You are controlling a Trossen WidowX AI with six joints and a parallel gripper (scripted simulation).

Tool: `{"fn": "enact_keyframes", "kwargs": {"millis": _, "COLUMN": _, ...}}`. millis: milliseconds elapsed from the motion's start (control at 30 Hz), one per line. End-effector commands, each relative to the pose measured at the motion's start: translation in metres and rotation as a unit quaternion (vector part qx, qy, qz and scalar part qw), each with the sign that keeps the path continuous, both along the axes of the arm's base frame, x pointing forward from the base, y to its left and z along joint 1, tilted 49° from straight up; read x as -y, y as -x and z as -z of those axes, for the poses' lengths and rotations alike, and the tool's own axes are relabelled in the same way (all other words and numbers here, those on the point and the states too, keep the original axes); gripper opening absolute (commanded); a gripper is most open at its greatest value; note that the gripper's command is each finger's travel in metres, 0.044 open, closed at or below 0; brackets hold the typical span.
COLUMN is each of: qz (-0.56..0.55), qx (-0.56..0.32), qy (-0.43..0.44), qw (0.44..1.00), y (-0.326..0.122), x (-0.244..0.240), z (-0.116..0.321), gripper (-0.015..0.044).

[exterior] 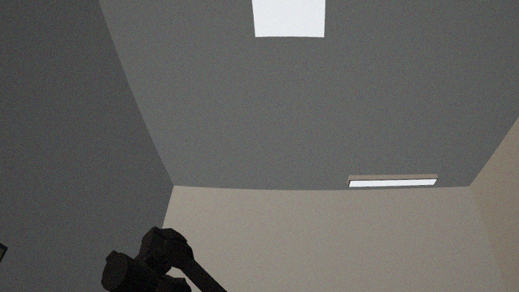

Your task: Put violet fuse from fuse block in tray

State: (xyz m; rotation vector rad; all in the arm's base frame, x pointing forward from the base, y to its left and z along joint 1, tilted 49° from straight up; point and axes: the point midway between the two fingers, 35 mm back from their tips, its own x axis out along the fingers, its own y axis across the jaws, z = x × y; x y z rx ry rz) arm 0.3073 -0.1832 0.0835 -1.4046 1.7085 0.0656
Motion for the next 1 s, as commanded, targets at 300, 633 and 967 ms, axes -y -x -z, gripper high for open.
{"fn": "enact_keyframes", "kwargs": {"millis": 300, "qz": 0.0, "qx": 0.0, "qy": 0.0, "qw": 1.0, "y": 0.0, "x": 0.0, "z": 0.0, "gripper": 0.0263}}
{"fn": "enact_keyframes", "kwargs": {"millis": 633, "qz": -0.002, "qx": -0.002, "qy": -0.002, "qw": 1.0, "y": 0.002, "x": -0.029, "z": -0.023, "gripper": 0.033}}
{"fn": "enact_keyframes", "kwargs": {"millis": 967, "qz": -0.003, "qx": -0.002, "qy": -0.004, "qw": 1.0, "y": 0.002, "x": -0.029, "z": -0.022, "gripper": 0.033}}
